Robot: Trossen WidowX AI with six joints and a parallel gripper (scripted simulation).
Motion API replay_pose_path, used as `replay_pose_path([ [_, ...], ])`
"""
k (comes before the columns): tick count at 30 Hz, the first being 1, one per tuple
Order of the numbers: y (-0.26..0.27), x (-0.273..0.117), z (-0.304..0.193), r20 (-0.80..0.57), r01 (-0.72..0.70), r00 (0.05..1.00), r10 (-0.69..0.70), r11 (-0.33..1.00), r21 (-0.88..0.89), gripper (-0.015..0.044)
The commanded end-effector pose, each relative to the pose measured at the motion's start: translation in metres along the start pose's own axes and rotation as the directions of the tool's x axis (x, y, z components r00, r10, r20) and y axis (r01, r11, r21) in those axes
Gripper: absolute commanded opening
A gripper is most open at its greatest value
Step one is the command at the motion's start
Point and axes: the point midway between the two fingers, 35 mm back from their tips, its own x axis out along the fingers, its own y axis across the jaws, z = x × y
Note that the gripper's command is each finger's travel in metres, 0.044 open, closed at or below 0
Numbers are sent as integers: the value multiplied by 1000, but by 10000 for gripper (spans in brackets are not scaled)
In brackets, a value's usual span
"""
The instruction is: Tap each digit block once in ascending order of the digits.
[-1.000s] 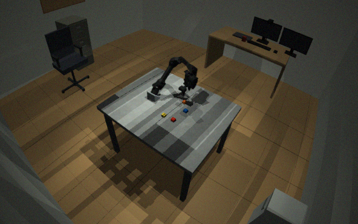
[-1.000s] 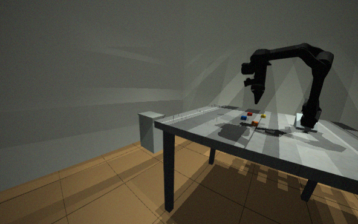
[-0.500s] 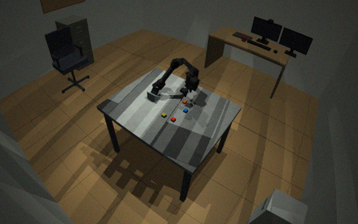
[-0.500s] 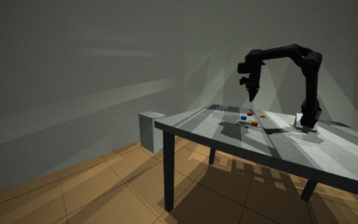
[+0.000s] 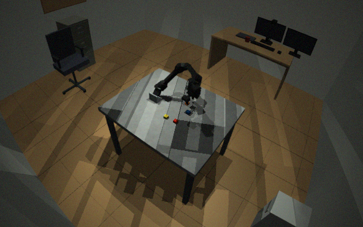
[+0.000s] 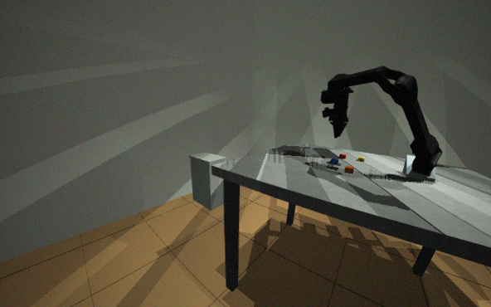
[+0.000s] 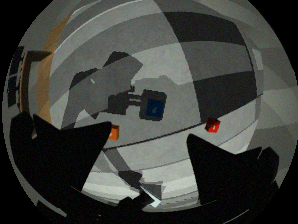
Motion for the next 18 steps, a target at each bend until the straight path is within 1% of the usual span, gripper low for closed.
replay_pose_path([
  [1, -4, 1, 1, -3, 2, 1000, -2, 1000, 0, 400],
  [13, -8, 0, 1, -3, 3, 1000, -3, 1000, 0, 400],
  [15, -36, -1, -1, -2, 10, 1000, -10, 1000, 1, 400],
  [17, -82, -2, -7, -2, 15, 1000, -15, 1000, 2, 400],
  [18, -91, -3, -9, -2, 16, 1000, -16, 1000, 2, 400],
])
